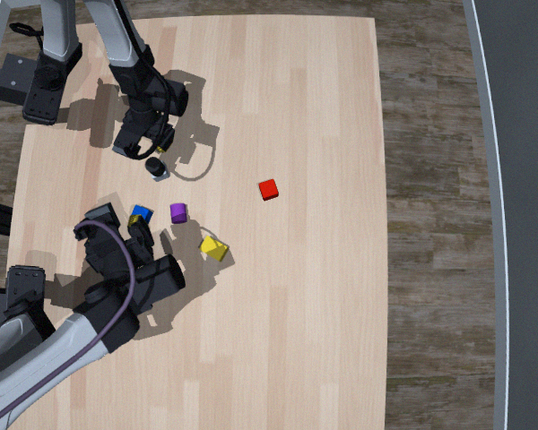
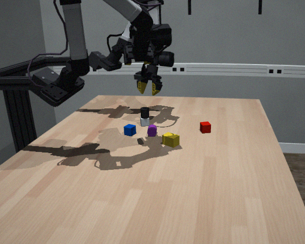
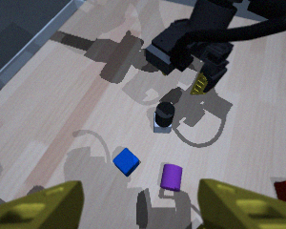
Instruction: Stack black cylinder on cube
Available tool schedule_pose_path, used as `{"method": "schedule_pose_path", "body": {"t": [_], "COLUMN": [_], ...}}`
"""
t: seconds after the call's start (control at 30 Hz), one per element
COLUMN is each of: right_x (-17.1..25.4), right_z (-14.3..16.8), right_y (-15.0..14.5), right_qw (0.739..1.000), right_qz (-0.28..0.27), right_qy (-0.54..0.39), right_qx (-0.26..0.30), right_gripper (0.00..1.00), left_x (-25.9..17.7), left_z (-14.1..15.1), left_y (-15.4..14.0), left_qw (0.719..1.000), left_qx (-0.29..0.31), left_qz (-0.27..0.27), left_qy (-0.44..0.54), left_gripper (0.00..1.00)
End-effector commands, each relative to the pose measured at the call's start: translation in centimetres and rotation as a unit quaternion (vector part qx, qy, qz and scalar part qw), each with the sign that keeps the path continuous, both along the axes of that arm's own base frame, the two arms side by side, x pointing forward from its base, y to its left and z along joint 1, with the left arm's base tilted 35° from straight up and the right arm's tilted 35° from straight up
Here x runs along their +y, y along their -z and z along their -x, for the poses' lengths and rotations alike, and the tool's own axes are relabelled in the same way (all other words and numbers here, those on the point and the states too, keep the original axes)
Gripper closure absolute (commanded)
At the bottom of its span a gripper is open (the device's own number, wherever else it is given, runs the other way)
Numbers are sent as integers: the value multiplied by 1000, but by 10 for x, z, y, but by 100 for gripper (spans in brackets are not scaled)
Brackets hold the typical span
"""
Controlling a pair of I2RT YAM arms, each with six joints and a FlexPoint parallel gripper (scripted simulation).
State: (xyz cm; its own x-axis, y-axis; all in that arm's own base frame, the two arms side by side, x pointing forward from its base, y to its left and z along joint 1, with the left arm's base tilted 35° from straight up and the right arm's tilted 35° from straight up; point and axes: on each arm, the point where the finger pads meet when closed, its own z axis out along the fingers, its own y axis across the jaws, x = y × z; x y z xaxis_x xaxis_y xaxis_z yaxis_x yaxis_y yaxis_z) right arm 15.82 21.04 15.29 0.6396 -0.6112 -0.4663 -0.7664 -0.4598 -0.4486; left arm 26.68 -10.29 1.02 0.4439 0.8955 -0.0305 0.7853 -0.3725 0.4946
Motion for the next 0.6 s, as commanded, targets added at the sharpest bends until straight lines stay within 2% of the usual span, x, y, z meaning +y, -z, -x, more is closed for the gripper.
{"method": "schedule_pose_path", "body": {"t": [0.0, 0.57], "right_x": [0, 0], "right_z": [-3, -3], "right_y": [-14, -14], "right_qw": [1000, 1000], "right_qz": [-11, -11], "right_qy": [1, 1], "right_qx": [-18, -18], "right_gripper": [39, 39], "left_x": [-1, 4], "left_z": [5, -2], "left_y": [-12, -16], "left_qw": [999, 1000], "left_qx": [8, -3], "left_qz": [25, 25], "left_qy": [30, 15], "left_gripper": [32, 32]}}
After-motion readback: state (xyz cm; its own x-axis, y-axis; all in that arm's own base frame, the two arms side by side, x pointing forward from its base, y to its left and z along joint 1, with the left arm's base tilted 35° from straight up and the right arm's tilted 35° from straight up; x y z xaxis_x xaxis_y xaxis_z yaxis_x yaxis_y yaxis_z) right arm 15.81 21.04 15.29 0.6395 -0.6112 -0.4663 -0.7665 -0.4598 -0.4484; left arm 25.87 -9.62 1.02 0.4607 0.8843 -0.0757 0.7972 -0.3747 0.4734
